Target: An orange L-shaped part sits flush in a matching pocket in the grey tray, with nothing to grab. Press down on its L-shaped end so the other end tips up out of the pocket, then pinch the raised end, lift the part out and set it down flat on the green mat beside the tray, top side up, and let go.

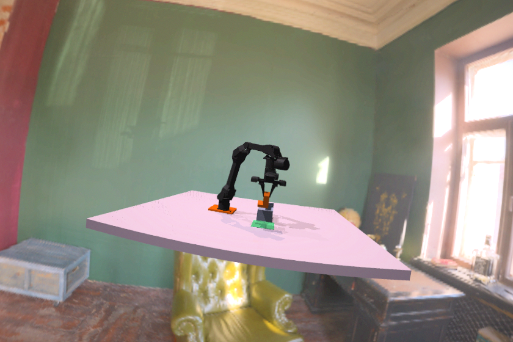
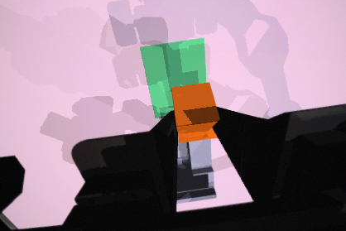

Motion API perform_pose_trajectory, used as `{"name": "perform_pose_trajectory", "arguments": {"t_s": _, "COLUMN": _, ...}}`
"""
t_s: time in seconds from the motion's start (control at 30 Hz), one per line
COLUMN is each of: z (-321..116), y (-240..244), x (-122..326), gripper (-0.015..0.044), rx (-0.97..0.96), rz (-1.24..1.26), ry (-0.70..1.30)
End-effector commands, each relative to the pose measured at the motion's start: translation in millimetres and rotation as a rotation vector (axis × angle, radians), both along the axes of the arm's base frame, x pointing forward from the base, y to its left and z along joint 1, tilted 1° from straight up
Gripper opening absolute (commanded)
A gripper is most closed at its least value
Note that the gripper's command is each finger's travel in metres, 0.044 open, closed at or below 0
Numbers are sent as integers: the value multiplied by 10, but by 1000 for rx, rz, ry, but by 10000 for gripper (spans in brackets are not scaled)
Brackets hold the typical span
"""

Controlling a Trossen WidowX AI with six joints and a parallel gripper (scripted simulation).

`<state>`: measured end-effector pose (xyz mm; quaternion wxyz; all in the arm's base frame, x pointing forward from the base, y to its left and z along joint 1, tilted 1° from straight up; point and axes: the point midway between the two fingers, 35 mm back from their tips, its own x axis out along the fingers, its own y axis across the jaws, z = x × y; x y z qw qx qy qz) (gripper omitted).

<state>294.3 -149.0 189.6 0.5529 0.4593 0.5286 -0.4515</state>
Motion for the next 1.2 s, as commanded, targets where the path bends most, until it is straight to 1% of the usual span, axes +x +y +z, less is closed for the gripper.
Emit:
{"name": "perform_pose_trajectory", "arguments": {"t_s": 0.0, "z": 30, "y": -169, "x": 40, "gripper": 0, "rx": -1, "rz": 6, "ry": -11}}
{"name": "perform_pose_trajectory", "arguments": {"t_s": 0.27, "z": -6, "y": -178, "x": 45, "gripper": 0, "rx": -2, "rz": 6, "ry": -11}}
{"name": "perform_pose_trajectory", "arguments": {"t_s": 1.17, "z": -439, "y": -186, "x": 66, "gripper": 0, "rx": -2, "rz": 6, "ry": -11}}
